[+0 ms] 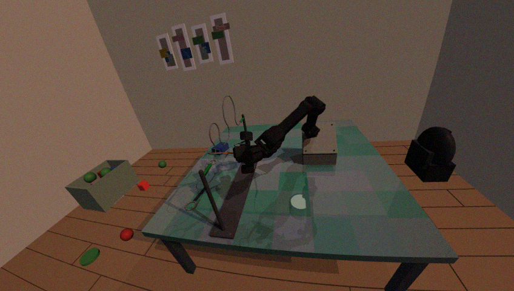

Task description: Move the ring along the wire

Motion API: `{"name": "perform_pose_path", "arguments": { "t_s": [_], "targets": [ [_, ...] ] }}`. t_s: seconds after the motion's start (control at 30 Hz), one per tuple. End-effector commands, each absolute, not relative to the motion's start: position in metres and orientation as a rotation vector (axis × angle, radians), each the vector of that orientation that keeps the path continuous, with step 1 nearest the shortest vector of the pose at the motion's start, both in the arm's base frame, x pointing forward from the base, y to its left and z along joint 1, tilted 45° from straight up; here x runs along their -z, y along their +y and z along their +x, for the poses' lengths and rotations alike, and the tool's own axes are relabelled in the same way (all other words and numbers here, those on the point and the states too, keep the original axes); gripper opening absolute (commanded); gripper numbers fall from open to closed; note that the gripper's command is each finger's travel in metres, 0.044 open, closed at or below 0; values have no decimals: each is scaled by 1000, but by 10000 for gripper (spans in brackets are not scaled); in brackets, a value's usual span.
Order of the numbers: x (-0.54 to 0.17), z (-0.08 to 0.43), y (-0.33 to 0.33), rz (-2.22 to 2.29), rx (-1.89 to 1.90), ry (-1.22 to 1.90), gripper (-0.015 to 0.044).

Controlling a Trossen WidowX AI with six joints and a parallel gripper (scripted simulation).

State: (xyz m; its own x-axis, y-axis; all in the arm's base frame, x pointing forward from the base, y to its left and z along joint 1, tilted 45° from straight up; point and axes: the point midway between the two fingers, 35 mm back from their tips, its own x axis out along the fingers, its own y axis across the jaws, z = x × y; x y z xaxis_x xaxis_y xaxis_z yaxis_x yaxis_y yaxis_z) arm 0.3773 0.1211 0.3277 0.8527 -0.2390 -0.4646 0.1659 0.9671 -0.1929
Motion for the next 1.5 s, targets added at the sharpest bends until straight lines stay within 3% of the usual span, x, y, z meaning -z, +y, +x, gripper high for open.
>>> {"name": "perform_pose_path", "arguments": {
  "t_s": [0.0, 1.47],
  "targets": [
    [-333, 374, 109, -198, 236, 503, -150],
    [-362, 362, 53, -593, 324, 530, -150]
  ]
}}
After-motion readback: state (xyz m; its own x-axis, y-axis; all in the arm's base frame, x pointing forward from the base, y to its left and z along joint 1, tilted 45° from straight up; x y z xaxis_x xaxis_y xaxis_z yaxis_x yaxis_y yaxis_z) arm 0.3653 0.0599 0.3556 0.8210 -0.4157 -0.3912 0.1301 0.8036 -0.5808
